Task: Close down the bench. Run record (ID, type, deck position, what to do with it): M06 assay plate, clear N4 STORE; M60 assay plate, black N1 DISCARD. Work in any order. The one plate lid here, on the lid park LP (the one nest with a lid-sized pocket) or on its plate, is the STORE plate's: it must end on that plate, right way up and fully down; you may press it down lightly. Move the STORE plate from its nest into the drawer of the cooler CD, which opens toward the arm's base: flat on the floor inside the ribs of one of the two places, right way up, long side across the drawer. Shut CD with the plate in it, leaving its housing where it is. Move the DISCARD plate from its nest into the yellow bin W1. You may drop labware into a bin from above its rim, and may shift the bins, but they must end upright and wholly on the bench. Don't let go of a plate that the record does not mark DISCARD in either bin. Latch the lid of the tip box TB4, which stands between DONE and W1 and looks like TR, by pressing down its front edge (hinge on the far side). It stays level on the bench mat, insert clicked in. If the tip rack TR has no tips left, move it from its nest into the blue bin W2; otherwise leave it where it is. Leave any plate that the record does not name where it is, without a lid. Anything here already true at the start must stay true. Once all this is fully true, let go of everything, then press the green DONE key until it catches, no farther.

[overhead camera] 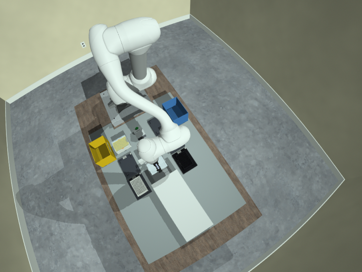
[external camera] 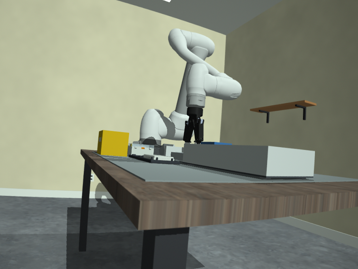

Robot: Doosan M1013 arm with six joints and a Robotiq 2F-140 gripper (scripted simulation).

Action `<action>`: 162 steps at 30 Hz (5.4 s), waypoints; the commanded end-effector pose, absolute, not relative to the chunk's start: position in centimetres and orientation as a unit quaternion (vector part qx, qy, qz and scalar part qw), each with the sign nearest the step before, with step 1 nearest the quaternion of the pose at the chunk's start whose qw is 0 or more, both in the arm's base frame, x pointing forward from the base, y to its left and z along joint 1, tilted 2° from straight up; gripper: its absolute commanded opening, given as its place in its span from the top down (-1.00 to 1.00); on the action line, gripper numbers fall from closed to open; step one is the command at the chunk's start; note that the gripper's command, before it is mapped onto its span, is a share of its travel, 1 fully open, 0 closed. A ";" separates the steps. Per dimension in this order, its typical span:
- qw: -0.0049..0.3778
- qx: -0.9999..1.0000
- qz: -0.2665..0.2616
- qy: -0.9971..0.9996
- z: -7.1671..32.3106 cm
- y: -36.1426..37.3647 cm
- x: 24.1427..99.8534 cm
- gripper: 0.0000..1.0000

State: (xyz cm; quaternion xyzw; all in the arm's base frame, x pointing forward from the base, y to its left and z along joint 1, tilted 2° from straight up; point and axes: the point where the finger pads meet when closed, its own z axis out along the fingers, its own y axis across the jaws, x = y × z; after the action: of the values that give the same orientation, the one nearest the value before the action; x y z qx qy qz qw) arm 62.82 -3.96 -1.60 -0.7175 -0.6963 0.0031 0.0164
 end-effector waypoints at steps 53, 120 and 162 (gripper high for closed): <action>0.016 -0.718 0.003 -0.696 -2.7 -3.9 62.8 1.00; 0.016 -0.718 0.003 -0.696 -3.1 -3.9 63.4 1.00; 0.016 -0.718 0.003 -0.696 -3.1 -3.9 63.3 -0.33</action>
State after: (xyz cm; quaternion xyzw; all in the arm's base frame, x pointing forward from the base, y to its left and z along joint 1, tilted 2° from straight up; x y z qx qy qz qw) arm 63.33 -3.95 -3.11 -0.7175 -0.6963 0.0031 0.0164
